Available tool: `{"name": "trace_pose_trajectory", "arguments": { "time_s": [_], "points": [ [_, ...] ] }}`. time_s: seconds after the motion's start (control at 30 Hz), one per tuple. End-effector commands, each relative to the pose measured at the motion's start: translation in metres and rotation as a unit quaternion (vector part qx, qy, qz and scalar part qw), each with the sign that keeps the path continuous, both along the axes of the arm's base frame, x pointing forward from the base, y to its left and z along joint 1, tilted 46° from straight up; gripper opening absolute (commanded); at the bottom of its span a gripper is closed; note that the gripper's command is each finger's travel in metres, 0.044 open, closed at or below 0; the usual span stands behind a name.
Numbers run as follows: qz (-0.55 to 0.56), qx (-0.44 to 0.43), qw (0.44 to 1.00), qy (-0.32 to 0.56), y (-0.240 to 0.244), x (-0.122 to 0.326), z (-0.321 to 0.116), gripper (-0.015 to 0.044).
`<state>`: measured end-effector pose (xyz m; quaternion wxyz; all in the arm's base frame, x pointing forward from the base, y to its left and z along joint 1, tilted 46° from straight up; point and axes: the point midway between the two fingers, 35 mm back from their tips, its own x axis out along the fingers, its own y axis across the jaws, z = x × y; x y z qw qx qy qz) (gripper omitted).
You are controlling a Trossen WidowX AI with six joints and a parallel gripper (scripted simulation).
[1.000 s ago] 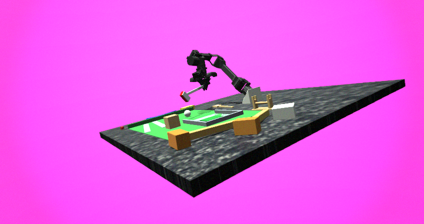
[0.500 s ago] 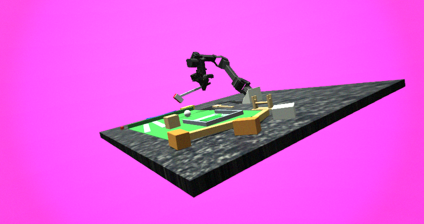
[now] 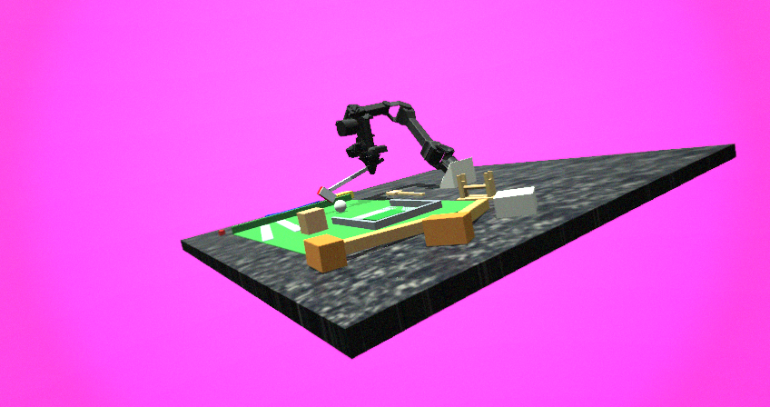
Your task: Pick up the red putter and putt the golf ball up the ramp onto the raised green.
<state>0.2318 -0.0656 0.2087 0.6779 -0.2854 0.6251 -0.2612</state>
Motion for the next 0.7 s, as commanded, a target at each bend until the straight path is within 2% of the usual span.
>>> {"name": "trace_pose_trajectory", "arguments": {
  "time_s": [0.0,0.67],
  "points": [
    [0.001,-0.002,1.000,0.002,-0.002,0.002,-0.003,0.0000],
    [-0.002,-0.001,1.000,0.006,-0.019,0.004,-0.021,0.0000]
  ]
}}
